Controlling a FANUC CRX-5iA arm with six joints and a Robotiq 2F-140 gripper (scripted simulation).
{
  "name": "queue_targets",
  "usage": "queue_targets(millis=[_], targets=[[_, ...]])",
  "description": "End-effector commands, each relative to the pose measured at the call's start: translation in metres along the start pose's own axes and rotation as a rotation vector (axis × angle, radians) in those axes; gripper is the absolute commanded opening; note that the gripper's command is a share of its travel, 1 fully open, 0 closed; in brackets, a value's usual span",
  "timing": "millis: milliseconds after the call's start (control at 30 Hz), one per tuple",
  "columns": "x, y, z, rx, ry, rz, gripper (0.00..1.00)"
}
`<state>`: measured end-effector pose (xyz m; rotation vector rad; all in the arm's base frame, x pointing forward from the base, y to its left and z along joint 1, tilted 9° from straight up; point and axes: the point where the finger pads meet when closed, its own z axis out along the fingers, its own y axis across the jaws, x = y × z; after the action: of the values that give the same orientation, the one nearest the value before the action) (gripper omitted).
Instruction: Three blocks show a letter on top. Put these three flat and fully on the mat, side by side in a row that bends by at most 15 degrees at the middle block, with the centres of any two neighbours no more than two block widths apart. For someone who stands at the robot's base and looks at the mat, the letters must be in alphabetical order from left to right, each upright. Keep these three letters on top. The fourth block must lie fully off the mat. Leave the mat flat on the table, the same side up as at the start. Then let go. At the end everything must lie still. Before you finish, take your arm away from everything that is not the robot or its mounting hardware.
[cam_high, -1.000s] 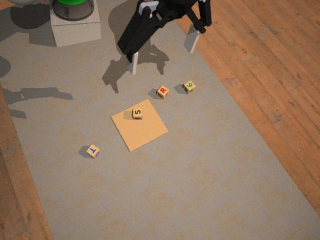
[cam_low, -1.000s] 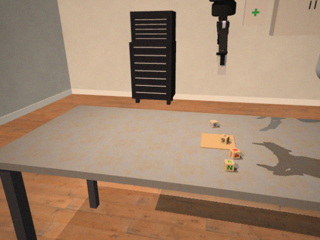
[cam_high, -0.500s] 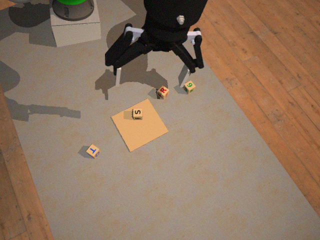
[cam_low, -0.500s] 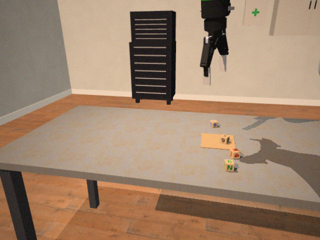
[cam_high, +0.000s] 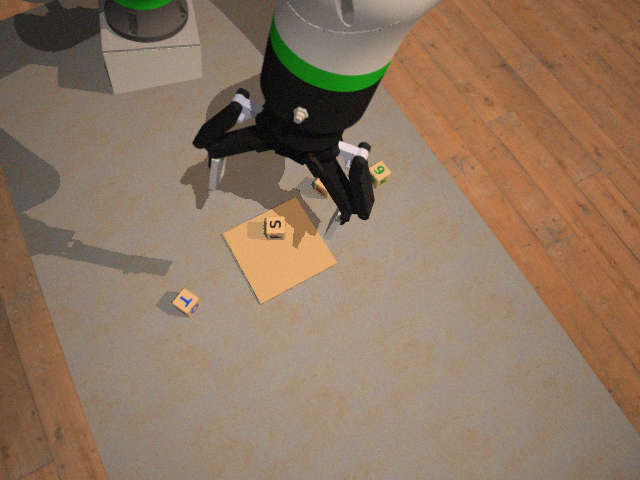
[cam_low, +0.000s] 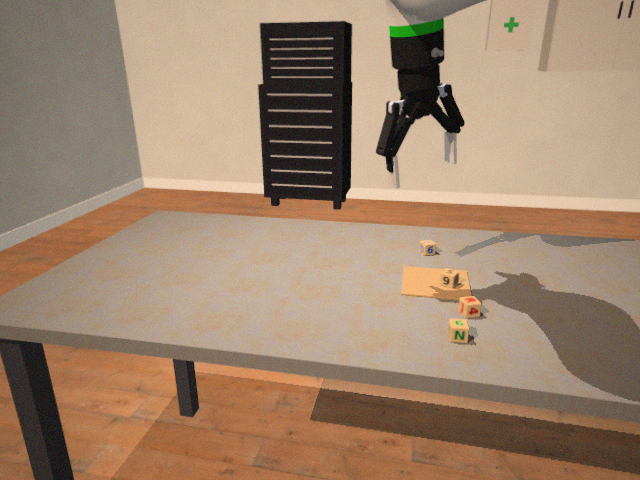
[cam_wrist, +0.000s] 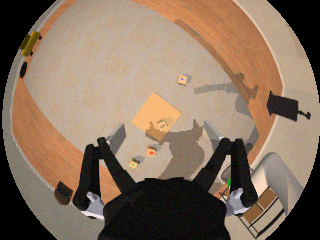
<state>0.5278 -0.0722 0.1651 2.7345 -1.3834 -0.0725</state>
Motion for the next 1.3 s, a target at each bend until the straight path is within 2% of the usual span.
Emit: queue_targets(millis=[0,67,100,567,633,700,1133,1200,1267], targets=[[0.01,0.004,0.016,-0.013,0.002,0.138,1.0],[0.01,0.004,0.016,-0.013,0.002,0.138,1.0],[0.017,0.007,0.027,-0.022,0.002,0.229,1.0],[0.045,0.025,0.079,-0.063,0.007,0.646,1.0],[0.045,0.025,0.079,-0.063,0.007,0.646,1.0],[0.052,0.031,0.093,-0.074,0.011,0.759,1.0],[0.073,0.054,0.143,-0.114,0.03,1.152,1.0],[0.073,0.054,0.143,-0.114,0.03,1.152,1.0],[0.078,0.06,0.154,-0.123,0.037,1.244,1.0]])
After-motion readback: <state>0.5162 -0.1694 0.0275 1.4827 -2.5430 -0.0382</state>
